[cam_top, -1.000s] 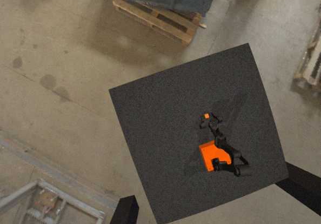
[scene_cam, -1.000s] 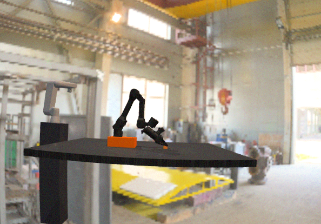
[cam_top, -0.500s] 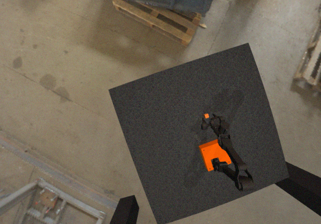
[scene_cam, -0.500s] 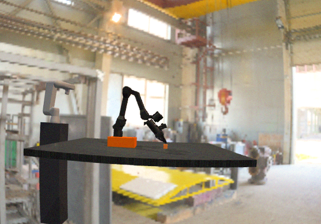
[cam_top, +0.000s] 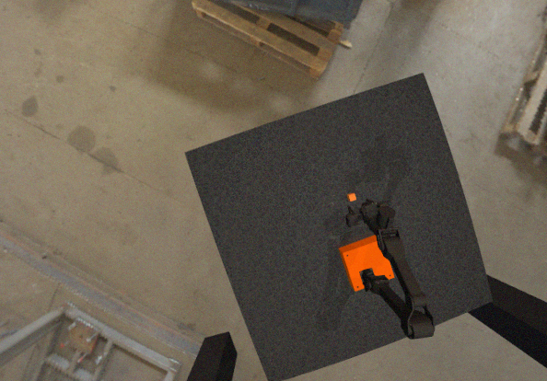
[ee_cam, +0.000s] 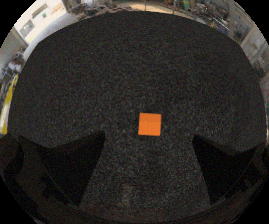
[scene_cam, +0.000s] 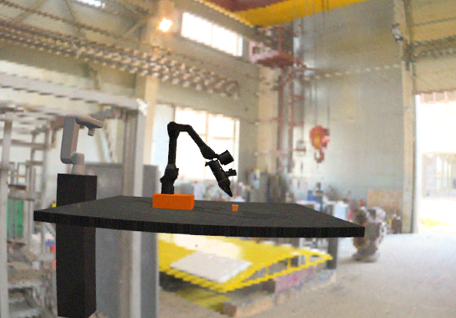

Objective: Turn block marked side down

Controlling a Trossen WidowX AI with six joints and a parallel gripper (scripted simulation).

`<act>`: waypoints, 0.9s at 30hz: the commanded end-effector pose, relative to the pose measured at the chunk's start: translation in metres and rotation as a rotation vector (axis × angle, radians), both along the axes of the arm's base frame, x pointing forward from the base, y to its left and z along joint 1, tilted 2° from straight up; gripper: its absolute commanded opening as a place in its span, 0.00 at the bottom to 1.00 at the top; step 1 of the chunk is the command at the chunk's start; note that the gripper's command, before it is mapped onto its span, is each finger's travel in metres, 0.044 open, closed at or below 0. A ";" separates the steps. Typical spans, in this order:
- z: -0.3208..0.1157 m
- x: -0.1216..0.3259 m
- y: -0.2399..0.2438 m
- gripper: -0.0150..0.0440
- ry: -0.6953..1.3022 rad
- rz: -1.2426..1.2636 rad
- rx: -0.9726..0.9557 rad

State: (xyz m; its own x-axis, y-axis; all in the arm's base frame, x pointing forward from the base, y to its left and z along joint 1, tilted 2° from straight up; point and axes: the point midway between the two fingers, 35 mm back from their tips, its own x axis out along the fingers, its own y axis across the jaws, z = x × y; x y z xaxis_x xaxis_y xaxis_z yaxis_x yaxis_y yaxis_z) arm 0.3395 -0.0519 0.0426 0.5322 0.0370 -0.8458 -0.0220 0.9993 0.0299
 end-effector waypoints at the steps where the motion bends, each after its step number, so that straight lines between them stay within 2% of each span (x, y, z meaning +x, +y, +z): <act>1: 0.005 0.011 -0.001 1.00 0.084 0.005 -0.007; 14: 0.025 0.037 -0.001 1.00 0.512 0.017 -0.022; 23: 0.027 0.037 -0.001 1.00 0.534 0.019 -0.024; 27: -0.006 0.038 -0.001 1.00 0.534 0.019 -0.024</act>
State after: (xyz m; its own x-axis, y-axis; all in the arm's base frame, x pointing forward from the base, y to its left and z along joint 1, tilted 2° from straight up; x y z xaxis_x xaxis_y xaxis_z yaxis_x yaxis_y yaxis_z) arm 0.3806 -0.0532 0.0608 0.0539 0.0224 -0.9983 -0.0330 0.9992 0.0206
